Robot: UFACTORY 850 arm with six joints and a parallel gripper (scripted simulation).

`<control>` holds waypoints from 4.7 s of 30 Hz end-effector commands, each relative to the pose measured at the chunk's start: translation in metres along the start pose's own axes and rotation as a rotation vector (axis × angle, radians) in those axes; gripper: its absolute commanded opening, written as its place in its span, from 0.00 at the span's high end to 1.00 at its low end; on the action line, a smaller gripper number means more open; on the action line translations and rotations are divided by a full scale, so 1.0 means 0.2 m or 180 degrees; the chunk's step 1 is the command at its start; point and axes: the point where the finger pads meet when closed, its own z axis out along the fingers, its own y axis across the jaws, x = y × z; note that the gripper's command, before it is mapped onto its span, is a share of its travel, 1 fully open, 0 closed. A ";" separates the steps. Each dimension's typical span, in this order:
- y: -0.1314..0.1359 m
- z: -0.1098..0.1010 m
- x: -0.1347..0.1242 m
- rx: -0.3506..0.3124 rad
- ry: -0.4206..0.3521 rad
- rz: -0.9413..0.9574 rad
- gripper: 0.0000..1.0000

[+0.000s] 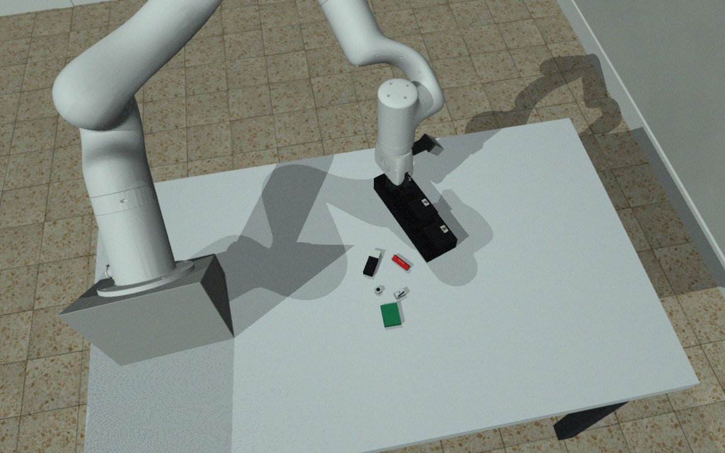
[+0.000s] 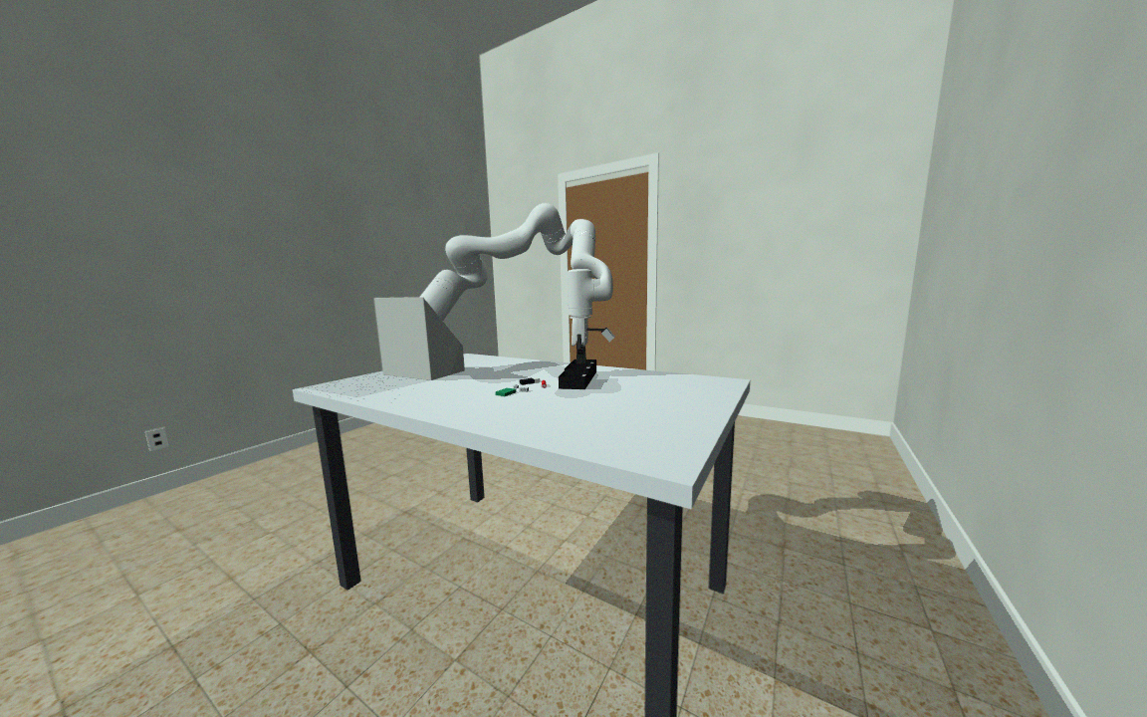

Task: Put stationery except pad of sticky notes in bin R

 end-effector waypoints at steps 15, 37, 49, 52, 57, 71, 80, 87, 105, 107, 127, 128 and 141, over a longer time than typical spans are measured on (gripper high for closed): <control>0.00 -0.21 0.00 -0.0001 0.0004 -0.0001 0.93; 0.00 -0.83 0.00 -0.0002 0.0004 -0.0002 0.93; 0.32 -0.66 -0.20 -0.0002 0.0004 0.0269 0.71; 0.39 -0.63 -0.24 -0.0002 0.0004 0.0269 0.71; 0.52 -0.56 -0.32 -0.0002 0.0004 0.0269 0.71; 0.91 -0.35 -0.56 -0.0003 0.0004 0.0269 0.71; 1.20 -0.20 -0.74 -0.0003 0.0004 0.0269 0.71; 1.22 -0.20 -0.75 -0.0003 0.0004 0.0269 0.71; 1.21 -0.20 -0.74 -0.0003 0.0004 0.0268 0.71; 1.21 -0.20 -0.74 -0.0003 0.0004 0.0269 0.71; 1.21 0.02 -0.74 -0.0002 0.0004 0.0269 0.71; 1.21 0.04 -0.74 -0.0002 0.0004 0.0269 0.71; 1.21 0.14 -0.74 -0.0002 0.0004 0.0269 0.71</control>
